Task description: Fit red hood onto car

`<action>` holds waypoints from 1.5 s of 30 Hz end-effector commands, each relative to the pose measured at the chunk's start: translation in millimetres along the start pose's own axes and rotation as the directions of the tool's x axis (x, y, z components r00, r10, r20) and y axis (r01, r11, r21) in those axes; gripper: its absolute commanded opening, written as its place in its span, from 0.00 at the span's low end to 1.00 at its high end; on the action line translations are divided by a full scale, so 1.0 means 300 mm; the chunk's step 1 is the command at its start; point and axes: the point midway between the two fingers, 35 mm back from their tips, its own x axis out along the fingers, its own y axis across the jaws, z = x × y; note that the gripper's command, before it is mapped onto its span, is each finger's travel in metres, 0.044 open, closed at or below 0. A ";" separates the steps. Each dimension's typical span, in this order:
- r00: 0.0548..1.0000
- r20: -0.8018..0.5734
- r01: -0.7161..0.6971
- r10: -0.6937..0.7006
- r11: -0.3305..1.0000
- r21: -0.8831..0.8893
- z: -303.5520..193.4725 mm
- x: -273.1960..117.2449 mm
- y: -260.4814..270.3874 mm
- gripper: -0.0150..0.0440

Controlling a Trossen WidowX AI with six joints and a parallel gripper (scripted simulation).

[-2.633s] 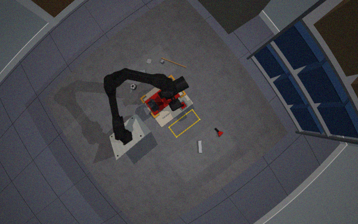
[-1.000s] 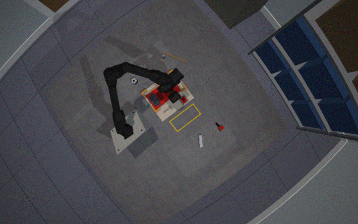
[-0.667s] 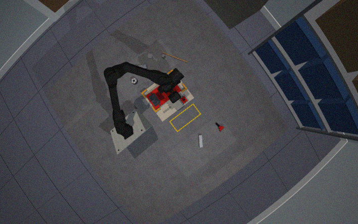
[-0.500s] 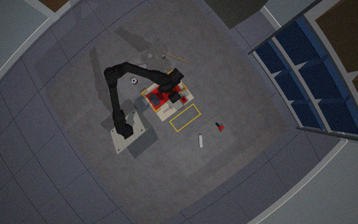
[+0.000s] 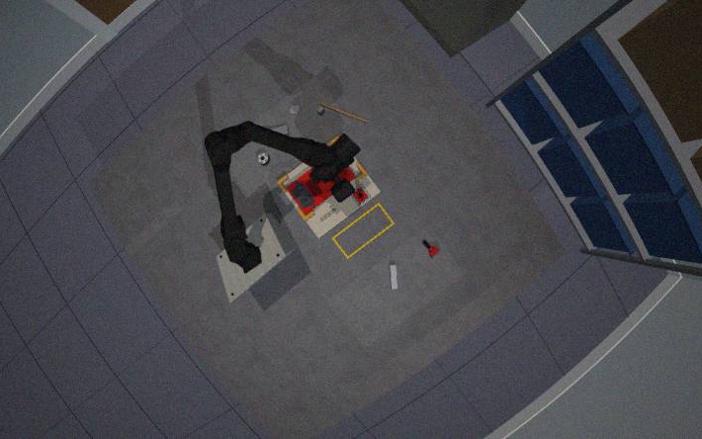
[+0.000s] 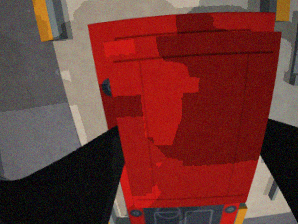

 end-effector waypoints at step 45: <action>1.000 -0.003 0.000 0.000 1.000 -0.001 0.002 -0.225 -0.002 1.00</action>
